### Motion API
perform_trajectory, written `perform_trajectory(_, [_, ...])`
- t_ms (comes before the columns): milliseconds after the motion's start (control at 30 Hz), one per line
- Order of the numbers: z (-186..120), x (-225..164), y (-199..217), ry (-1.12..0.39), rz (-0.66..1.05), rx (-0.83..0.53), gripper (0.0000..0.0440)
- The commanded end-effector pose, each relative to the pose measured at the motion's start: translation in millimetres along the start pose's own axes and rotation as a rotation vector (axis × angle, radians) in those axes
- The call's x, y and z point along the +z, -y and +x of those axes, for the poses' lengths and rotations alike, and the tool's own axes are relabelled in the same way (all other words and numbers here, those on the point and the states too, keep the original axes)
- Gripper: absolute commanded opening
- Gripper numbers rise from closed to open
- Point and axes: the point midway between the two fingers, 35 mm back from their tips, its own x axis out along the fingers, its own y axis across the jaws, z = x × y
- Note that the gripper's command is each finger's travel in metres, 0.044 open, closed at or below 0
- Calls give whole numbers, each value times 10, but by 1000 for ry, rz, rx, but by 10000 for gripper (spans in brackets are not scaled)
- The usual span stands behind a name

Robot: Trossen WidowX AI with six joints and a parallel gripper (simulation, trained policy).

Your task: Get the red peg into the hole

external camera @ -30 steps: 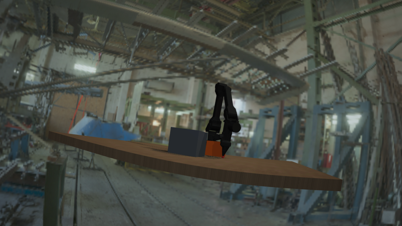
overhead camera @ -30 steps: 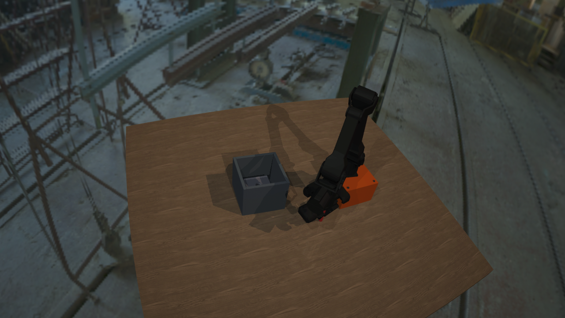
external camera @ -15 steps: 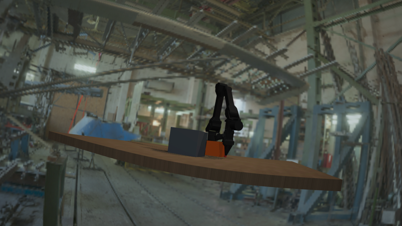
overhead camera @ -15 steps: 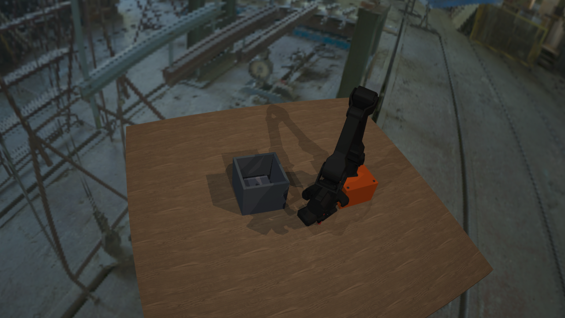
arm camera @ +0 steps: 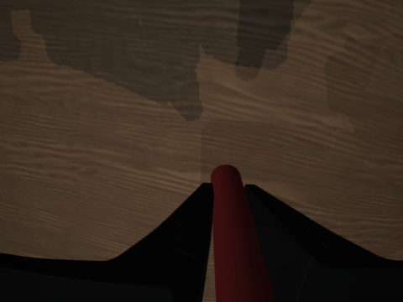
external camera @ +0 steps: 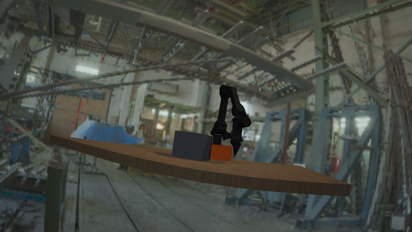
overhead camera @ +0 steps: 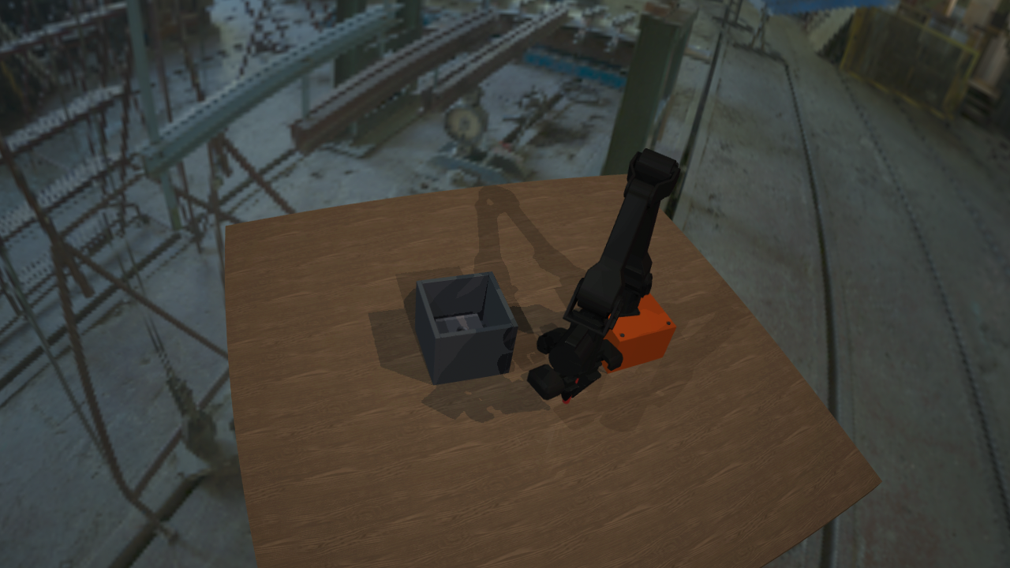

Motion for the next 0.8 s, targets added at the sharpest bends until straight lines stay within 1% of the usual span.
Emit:
perform_trajectory(0, [-110, -43, -96, -20, 9, 32, 0])
perform_trajectory(433, [-572, -83, -471, -53, -5, 168, 0])
perform_trajectory(767, [-971, 74, -758, -37, -18, 269, 0])
